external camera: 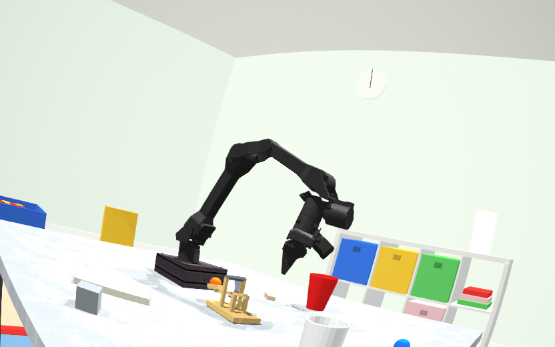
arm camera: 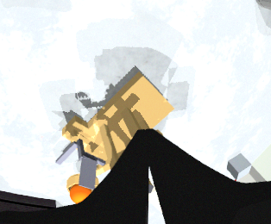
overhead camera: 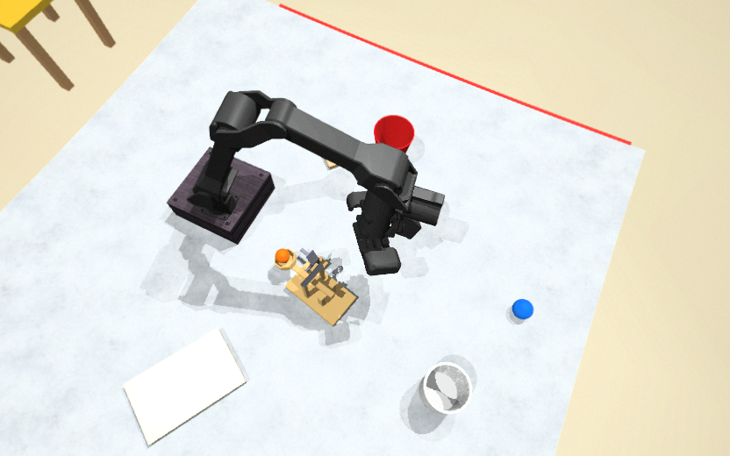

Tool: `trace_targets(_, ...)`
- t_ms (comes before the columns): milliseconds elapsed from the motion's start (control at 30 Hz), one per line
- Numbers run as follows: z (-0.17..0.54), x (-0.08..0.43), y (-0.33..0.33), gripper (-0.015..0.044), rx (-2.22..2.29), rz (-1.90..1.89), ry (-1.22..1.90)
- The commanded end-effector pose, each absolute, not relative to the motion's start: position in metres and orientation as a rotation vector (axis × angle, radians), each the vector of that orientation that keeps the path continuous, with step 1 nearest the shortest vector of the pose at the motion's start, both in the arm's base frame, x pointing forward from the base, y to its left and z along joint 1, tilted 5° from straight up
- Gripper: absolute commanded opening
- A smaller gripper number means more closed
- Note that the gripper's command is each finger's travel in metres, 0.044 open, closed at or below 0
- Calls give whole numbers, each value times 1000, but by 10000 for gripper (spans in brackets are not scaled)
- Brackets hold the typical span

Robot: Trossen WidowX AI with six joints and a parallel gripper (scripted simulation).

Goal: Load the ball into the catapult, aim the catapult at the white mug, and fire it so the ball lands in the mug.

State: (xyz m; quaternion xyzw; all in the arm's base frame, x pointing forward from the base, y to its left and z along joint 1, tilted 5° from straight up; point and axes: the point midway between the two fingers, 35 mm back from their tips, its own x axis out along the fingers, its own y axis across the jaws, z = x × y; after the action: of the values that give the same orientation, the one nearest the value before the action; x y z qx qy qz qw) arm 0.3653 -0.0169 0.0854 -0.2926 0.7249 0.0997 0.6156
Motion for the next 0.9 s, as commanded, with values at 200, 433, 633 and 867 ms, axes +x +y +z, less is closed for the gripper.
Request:
trace_targets(200,75,309,-2,0,-936,381,1810)
trace_targets(433,71,268,2,0,-1141,503,1905)
trace_targets(633,70,234,1,0,-1325,612,1977)
trace_targets(867,70,221,-1,0,-1404,658,2004)
